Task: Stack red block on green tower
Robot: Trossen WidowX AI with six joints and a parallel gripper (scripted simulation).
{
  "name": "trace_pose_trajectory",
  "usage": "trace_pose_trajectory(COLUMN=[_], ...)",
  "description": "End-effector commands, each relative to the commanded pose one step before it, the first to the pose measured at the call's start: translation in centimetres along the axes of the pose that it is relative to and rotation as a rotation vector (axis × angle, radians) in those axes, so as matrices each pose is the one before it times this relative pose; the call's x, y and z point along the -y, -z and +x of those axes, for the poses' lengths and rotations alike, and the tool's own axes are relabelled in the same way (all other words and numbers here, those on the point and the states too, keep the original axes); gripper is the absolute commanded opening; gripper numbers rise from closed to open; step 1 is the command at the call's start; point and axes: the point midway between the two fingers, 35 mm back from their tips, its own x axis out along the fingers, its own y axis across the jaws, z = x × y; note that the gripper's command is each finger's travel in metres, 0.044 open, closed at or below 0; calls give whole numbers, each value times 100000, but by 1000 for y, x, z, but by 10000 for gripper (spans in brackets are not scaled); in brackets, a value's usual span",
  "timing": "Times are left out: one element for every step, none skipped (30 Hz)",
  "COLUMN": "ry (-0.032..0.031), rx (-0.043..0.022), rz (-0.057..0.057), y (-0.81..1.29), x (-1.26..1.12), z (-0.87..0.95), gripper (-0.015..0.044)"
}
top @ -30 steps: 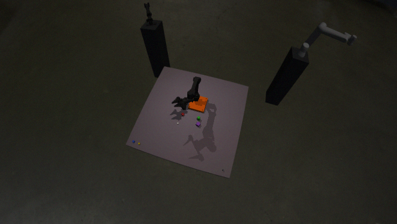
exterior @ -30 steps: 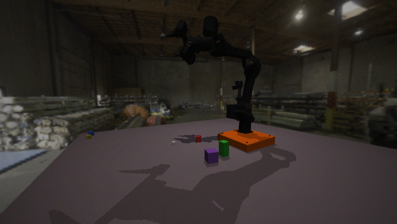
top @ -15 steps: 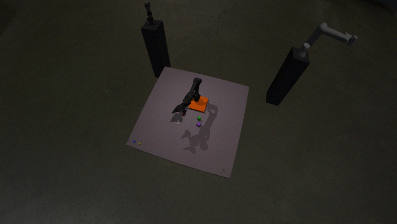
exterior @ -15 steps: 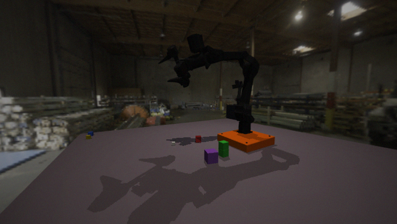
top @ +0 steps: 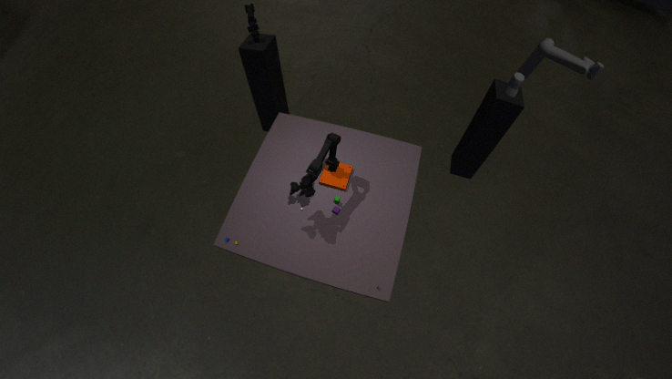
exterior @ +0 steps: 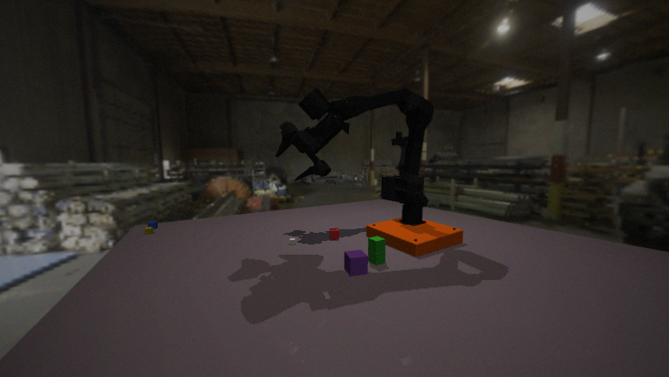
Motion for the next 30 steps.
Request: trace_pose_trajectory(ry=[-11689,-3256,-3232,-3200,-3160,-3112,-3057,-2995,-2922,-2848,-2767,-2679,-2586,-2488,-2385,-2278,-2166,-2050,-1925,-1810,-1686,-1272,-724,-235,0,0,0,0,2,2], rx=[-1776,-853,-1004,-1154,-1302,-1447,-1589,-1728,-1870,-2000,-2126,-2248,-2364,-2476,-2582,-2683,-2778,-2868,-2969,-3047,-3110,-2557,-1552,-520,0,0,0,0,4,4], rz=[15136,4502,4571,4639,4707,4775,4842,4909,4973,5041,5106,5171,5235,5298,5360,5422,5482,5542,5624,5690,5739,4674,2822,944,0,0,0,0,0,0], y=[989,378,408,436,463,488,511,532,549,566,581,594,606,615,622,627,631,633,595,592,585,467,277,92,0,0,0,0,-48,-48], x=[-2551,-639,-616,-591,-566,-539,-510,-481,-444,-413,-382,-350,-318,-285,-253,-221,-188,-157,-90,-61,-33,-4,8,5,0,0,0,0,23,23], z=[953,281,280,278,276,273,271,268,269,266,262,259,255,251,247,243,238,234,237,231,224,177,106,35,0,0,0,0,-1,-1], gripper=[440,440,440,440,440,440,440,440,440,440,440,440,440,440,440,440,440,440,440,440,440,440,440,440,440,440,440,440,440,440])
